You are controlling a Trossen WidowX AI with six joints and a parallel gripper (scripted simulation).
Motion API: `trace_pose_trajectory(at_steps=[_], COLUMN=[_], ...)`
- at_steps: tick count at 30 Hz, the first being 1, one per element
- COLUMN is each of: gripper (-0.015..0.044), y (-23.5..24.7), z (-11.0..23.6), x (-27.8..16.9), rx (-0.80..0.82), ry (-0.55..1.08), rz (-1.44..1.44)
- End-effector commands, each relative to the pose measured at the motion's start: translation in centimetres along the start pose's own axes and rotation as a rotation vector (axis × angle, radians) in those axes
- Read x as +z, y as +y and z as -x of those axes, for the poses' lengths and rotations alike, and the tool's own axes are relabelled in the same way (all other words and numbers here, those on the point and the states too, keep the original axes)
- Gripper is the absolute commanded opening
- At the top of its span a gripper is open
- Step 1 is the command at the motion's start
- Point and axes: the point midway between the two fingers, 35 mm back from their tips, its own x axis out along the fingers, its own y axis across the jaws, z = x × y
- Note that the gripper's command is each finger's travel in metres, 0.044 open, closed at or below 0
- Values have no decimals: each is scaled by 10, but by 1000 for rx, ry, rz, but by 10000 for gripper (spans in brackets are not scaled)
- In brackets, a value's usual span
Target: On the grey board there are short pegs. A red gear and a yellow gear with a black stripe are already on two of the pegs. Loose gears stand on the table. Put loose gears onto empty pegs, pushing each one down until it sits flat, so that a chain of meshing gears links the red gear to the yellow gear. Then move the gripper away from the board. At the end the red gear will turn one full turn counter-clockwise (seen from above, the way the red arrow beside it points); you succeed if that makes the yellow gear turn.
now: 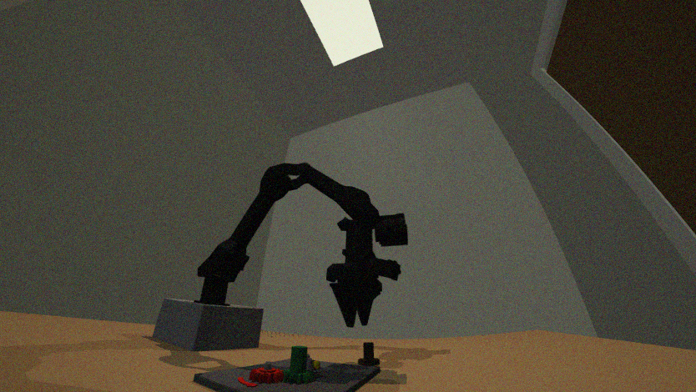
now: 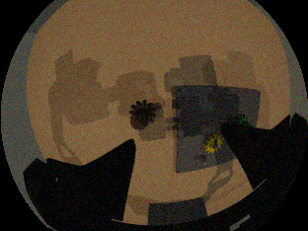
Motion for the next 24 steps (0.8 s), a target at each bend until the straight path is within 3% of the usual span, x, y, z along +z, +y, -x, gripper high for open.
trace_pose_trajectory(at_steps=[1, 13, 24], gripper=[440, 440, 440], y=[45, 45, 45], z=[6, 6, -19], x=[7, 7, 7], rx=[4, 3, 3], ry=[-24, -24, -24], rz=[-311, -311, -310])
